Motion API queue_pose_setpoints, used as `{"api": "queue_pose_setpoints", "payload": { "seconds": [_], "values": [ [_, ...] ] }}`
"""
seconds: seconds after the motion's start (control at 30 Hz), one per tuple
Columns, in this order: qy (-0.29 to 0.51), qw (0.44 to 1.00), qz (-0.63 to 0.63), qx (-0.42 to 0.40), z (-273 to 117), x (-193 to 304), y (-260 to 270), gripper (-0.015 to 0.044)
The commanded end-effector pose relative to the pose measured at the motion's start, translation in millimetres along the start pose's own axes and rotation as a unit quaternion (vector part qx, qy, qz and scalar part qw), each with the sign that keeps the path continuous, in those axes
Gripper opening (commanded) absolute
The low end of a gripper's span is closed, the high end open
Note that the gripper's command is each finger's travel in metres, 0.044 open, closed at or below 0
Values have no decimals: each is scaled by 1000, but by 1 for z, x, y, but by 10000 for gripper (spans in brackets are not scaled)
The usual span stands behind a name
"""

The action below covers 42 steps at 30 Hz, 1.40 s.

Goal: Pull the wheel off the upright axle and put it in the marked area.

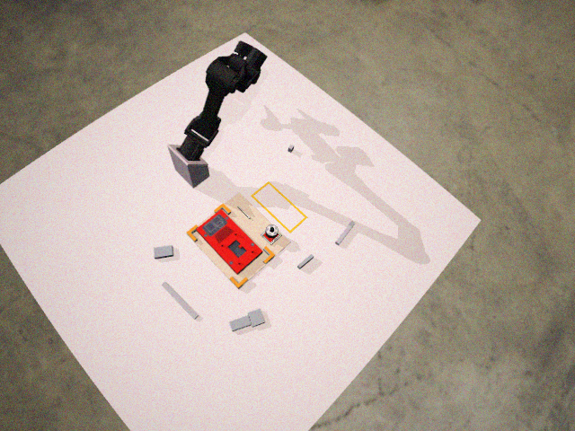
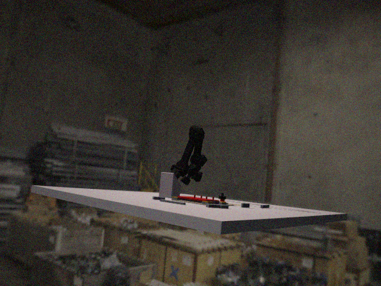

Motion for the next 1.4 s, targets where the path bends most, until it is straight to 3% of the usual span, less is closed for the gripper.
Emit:
{"api": "queue_pose_setpoints", "payload": {
  "seconds": [0.0, 0.1, 0.63, 1.37],
  "values": [
    [-2, 1000, 0, 1, 0, -1, 0, 374],
    [-29, 999, -2, 21, -3, -15, -5, 300],
    [-215, 965, -5, 154, -52, -103, -33, 300],
    [-422, 848, 36, 319, -179, -179, -69, 300]
  ]
}}
Point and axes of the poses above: the point midway between the two fingers, 35 mm back from their tips, its own z axis out along the fingers, its own y axis across the jaws, x = y × z, the point moved 9 cm from there along -z, back along the fingers, and after that the axes turned 12 degrees about -z, right-handed, at the moved point
